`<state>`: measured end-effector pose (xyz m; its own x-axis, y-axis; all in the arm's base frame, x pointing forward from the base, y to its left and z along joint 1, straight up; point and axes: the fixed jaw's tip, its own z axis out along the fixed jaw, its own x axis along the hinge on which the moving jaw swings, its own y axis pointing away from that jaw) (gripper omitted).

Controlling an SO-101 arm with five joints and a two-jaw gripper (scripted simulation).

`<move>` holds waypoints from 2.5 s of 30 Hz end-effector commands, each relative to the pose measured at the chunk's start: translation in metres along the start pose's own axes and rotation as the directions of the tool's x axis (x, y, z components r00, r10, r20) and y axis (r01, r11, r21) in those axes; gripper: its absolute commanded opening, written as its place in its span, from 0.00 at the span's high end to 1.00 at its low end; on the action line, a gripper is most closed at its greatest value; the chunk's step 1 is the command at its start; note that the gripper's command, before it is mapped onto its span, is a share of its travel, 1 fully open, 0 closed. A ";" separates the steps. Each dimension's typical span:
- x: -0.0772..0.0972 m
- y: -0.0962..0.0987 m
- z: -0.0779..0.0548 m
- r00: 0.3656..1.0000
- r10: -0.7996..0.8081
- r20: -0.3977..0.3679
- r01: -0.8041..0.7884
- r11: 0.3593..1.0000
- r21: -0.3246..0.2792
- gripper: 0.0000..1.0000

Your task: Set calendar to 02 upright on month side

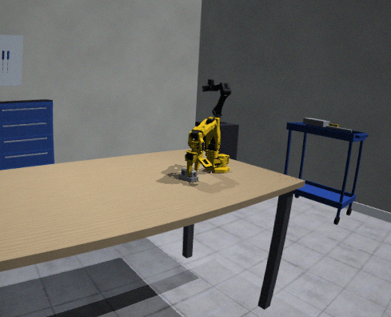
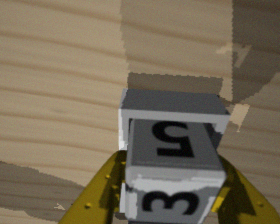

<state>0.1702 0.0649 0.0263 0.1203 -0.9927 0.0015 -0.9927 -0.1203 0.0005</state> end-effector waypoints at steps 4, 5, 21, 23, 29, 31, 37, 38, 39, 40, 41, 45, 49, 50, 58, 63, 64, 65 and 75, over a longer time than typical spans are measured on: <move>-0.001 -0.006 -0.006 1.000 -0.001 0.010 0.001 0.999 0.035 1.00; -0.001 -0.006 -0.006 1.000 -0.001 0.010 0.001 0.999 0.035 1.00; -0.002 -0.007 -0.031 1.000 -0.001 0.010 0.001 0.999 0.035 1.00; -0.002 -0.007 -0.031 1.000 -0.001 0.010 0.001 0.999 0.035 1.00; -0.002 -0.006 -0.048 1.000 -0.001 0.010 0.001 0.999 0.035 1.00; -0.002 -0.005 -0.052 1.000 -0.001 0.010 0.001 0.999 0.035 1.00; -0.001 -0.004 -0.056 1.000 -0.001 0.010 0.001 0.999 0.035 1.00; -0.001 -0.004 -0.056 1.000 -0.001 0.010 0.001 0.999 0.035 1.00; -0.001 -0.004 -0.056 1.000 -0.001 0.010 0.001 0.999 0.035 1.00; -0.001 -0.004 -0.056 1.000 -0.001 0.010 0.001 0.999 0.035 1.00; -0.001 -0.004 -0.056 1.000 -0.001 0.010 0.001 0.999 0.035 1.00; -0.001 -0.004 -0.056 1.000 -0.001 0.010 0.001 0.999 0.035 1.00; -0.001 -0.004 -0.056 1.000 -0.001 0.010 0.001 0.999 0.035 1.00; -0.001 -0.004 -0.056 1.000 -0.001 0.010 0.001 0.999 0.035 1.00; -0.001 -0.004 -0.056 1.000 -0.001 0.010 0.000 0.999 0.035 1.00; 0.001 -0.005 -0.056 1.000 0.010 0.010 -0.011 0.999 0.035 1.00; 0.002 -0.005 -0.056 1.000 0.016 0.010 -0.017 0.999 0.035 1.00; 0.003 -0.005 -0.056 1.000 0.024 0.010 -0.024 0.999 0.035 1.00; 0.027 -0.011 -0.054 0.988 0.156 0.010 -0.156 0.987 0.035 1.00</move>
<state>0.1741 0.0451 0.0705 0.0092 -0.9999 0.0102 -0.9993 -0.0088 0.0369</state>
